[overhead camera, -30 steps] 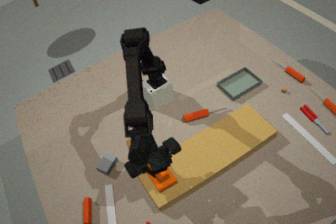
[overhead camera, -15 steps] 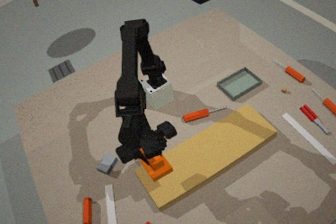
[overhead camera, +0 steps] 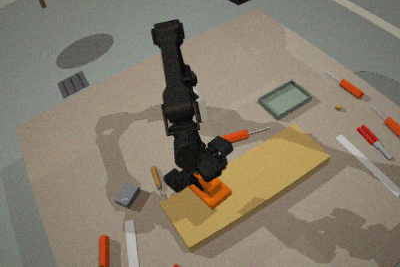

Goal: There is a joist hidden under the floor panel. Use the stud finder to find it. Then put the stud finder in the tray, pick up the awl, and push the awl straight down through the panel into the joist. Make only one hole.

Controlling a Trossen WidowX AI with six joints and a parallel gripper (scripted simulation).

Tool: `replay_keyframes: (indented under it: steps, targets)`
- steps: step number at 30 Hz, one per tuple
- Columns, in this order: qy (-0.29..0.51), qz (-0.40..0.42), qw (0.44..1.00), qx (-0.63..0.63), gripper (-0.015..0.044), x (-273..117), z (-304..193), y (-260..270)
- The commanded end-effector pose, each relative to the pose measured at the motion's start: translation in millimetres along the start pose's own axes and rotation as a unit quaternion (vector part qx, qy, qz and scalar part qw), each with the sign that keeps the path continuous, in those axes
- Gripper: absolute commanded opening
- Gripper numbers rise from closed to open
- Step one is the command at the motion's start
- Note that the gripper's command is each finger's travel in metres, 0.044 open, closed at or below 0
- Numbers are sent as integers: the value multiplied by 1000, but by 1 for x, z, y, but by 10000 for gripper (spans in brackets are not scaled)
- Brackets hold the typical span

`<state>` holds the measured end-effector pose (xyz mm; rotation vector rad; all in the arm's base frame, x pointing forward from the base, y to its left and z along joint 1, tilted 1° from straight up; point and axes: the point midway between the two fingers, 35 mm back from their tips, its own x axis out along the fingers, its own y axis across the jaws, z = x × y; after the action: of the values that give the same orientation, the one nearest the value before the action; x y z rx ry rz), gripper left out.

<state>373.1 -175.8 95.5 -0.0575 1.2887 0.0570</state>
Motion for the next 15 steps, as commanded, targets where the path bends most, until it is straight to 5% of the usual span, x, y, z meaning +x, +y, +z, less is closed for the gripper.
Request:
replay_keyframes:
  steps: [1, 15]
  targets:
    - [-5, 9, 999, -33, 0, 2, 12, 28]
    - [-7, 43, 989, -145, 0, 12, 33, 125]
